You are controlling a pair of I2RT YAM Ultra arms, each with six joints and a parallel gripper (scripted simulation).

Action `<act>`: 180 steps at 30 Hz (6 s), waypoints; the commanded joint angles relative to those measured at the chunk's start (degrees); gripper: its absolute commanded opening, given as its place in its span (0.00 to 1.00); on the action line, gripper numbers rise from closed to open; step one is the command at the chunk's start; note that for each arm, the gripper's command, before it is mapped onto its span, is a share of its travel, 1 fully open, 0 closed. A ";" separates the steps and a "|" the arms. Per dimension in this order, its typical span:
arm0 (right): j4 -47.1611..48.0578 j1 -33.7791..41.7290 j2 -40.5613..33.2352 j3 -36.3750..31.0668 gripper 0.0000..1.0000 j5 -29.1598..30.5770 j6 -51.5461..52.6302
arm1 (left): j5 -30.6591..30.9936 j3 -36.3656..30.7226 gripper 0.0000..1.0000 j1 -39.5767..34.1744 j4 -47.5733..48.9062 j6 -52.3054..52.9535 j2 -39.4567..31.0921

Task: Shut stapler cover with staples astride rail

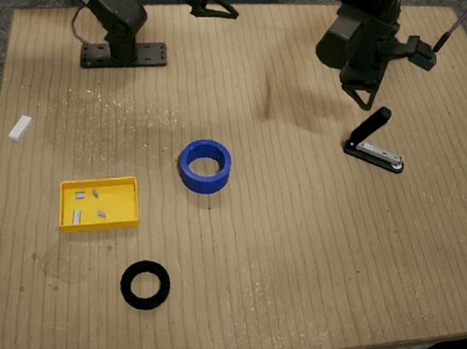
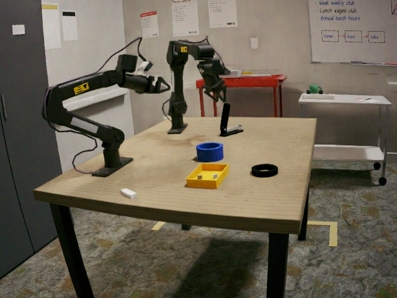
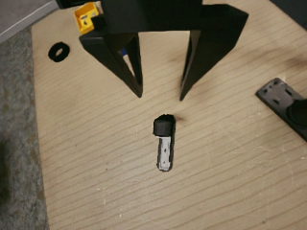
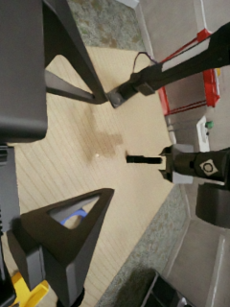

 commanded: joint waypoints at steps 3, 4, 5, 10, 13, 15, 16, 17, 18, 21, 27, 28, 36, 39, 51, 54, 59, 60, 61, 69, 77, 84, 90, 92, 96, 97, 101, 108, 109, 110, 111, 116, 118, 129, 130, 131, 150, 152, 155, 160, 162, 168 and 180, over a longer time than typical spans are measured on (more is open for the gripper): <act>-0.04 -0.17 -0.72 0.22 1.00 -0.14 -0.07 | -1.91 0.67 0.50 0.15 -1.51 -1.53 0.79; -0.04 -0.17 -0.72 0.22 1.00 -0.14 -0.07 | -1.90 0.67 0.50 0.15 -1.51 -1.54 0.65; -0.04 -0.17 -0.72 0.22 1.00 -0.14 -0.07 | -1.90 0.67 0.50 0.15 -1.51 -1.55 0.52; -0.04 -0.17 -0.72 0.22 1.00 -0.14 -0.07 | -2.47 -2.08 0.50 1.74 -0.12 0.16 -1.39; -0.04 -0.17 -0.72 0.22 1.00 -0.14 -0.07 | -2.51 -2.80 0.50 2.04 1.06 0.46 -1.52; -0.04 -0.17 -0.72 0.22 1.00 -0.14 -0.07 | -2.53 -3.19 0.50 2.20 1.47 0.64 -1.60; -0.04 -0.17 -0.72 0.22 1.00 -0.14 -0.07 | -2.54 -3.53 0.50 2.33 1.83 0.78 -1.64; -0.04 -0.17 -0.72 0.22 1.00 -0.14 -0.07 | -2.55 -3.87 0.50 2.45 2.19 0.92 -1.68; -0.04 -0.17 -0.72 0.22 1.00 -0.14 -0.07 | -2.56 -4.22 0.50 2.58 2.56 1.06 -1.72; -0.04 -0.17 -0.72 0.22 1.00 -0.14 -0.07 | -2.59 -5.25 0.50 2.97 3.66 1.48 -1.84; -0.04 -0.17 -0.72 0.22 1.00 -0.14 -0.07 | -2.64 -7.27 0.50 3.75 5.88 2.35 -2.03; -0.04 -0.17 -0.72 0.22 1.00 -0.14 -0.07 | -2.65 -7.60 0.50 3.88 6.25 2.50 -2.06; -0.04 -0.17 -0.72 0.22 1.00 -0.14 -0.07 | -2.67 -9.55 0.50 4.67 8.51 3.40 -2.19; -0.04 -0.17 -0.72 0.22 1.00 -0.14 -0.07 | -2.69 -10.48 0.50 5.07 9.61 3.85 -2.22; -0.04 -0.17 -0.72 0.22 1.00 -0.14 -0.07 | -2.72 -13.51 0.50 6.39 13.35 5.36 -2.23; -0.04 -0.17 -0.72 0.22 1.00 -0.14 -0.07 | -2.72 -14.27 0.50 6.74 14.32 5.76 -1.68; -0.04 -0.17 -0.72 0.22 1.00 -0.14 -0.07 | -2.71 -14.32 0.50 6.69 14.41 5.82 -1.71; -0.04 -0.17 -0.72 0.22 1.00 -0.14 -0.07 | -2.71 -14.32 0.50 6.69 14.42 5.82 -1.71; -0.04 -0.17 -0.72 0.22 1.00 -0.14 -0.07 | -2.70 -14.33 0.50 6.69 13.94 5.83 -1.71; -0.04 -0.17 -0.72 0.22 1.00 -0.14 -0.07 | -2.70 -14.34 0.37 6.69 13.76 5.70 -1.71; -0.04 -0.17 -0.72 0.22 1.00 -0.14 -0.07 | -2.69 -13.60 0.27 6.15 13.21 5.04 -1.63; -0.04 -0.17 -0.72 0.22 1.00 -0.14 -0.07 | -2.20 -13.60 0.20 6.24 13.65 5.25 -1.63; -0.04 -0.17 -0.72 0.22 1.00 -0.14 -0.07 | 1.48 -13.50 0.00 9.18 15.17 8.61 -2.64; -0.04 -0.17 -0.72 0.22 1.00 -0.14 -0.07 | 2.99 -13.21 0.00 10.39 15.48 9.94 -2.78; -0.04 -0.17 -0.72 0.22 1.00 -0.14 -0.07 | 6.08 -12.63 0.00 12.83 15.64 12.53 -2.91; -0.04 -0.17 -0.72 0.22 1.00 -0.14 -0.07 | 6.88 -12.58 0.00 13.44 15.50 13.16 -2.91; -0.04 -0.17 -0.72 0.22 1.00 -0.14 -0.07 | 8.55 -12.40 0.00 14.73 15.51 14.47 -2.29; -0.04 -0.17 -0.72 0.22 1.00 -0.14 -0.07 | 13.97 -11.78 0.00 18.93 15.84 18.65 -1.71; -0.04 -0.17 -0.72 0.22 1.00 -0.14 -0.07 | 14.75 -11.66 0.00 19.53 15.84 19.24 -1.58; -0.04 -0.17 -0.72 0.22 1.00 -0.14 -0.07 | 15.54 -11.55 0.00 20.14 15.85 19.82 -0.99; -0.04 -0.17 -0.72 0.22 1.00 -0.14 -0.07 | 16.32 -11.43 0.00 20.73 15.84 20.40 -0.74; -0.04 -0.17 -0.72 0.22 1.00 -0.14 -0.07 | 18.65 -11.07 0.00 22.48 15.05 22.10 -0.21; -0.04 -0.17 -0.72 0.22 1.00 -0.14 -0.07 | 20.21 -10.73 0.00 23.65 14.89 23.27 0.28; -0.04 -0.17 -0.72 0.22 1.00 -0.14 -0.07 | 28.22 -8.81 0.00 29.59 13.76 29.18 3.45; -0.04 -0.17 -0.72 0.22 1.00 -0.14 -0.07 | 28.93 -8.60 0.00 30.10 13.60 29.70 3.80; -0.04 -0.17 -0.72 0.22 1.00 -0.14 -0.07 | 29.63 -8.40 0.00 30.60 13.45 30.23 4.16; -0.04 -0.17 -0.72 0.22 1.00 -0.14 -0.07 | 39.47 -4.81 0.00 37.43 10.23 37.98 10.67; -0.04 -0.17 -0.72 0.22 1.00 -0.14 -0.07 | 40.71 -4.18 0.00 38.24 9.57 39.08 11.77; -0.04 -0.17 -0.72 0.22 1.00 -0.14 -0.07 | 42.46 -3.41 0.00 39.38 8.80 40.56 13.25; -0.04 -0.17 -0.72 0.22 1.00 -0.14 -0.07 | 45.29 -1.95 0.00 41.18 7.26 43.10 15.96; -0.04 -0.17 -0.72 0.22 1.00 -0.14 -0.07 | 46.38 -1.33 0.00 41.86 6.59 44.13 17.09; -0.04 -0.17 -0.72 0.22 1.00 -0.14 -0.07 | 47.76 -0.31 0.00 42.32 5.42 45.62 18.78; -0.04 -0.17 -0.72 0.22 1.00 -0.14 -0.07 | 47.77 -0.26 0.34 42.32 5.36 45.53 18.77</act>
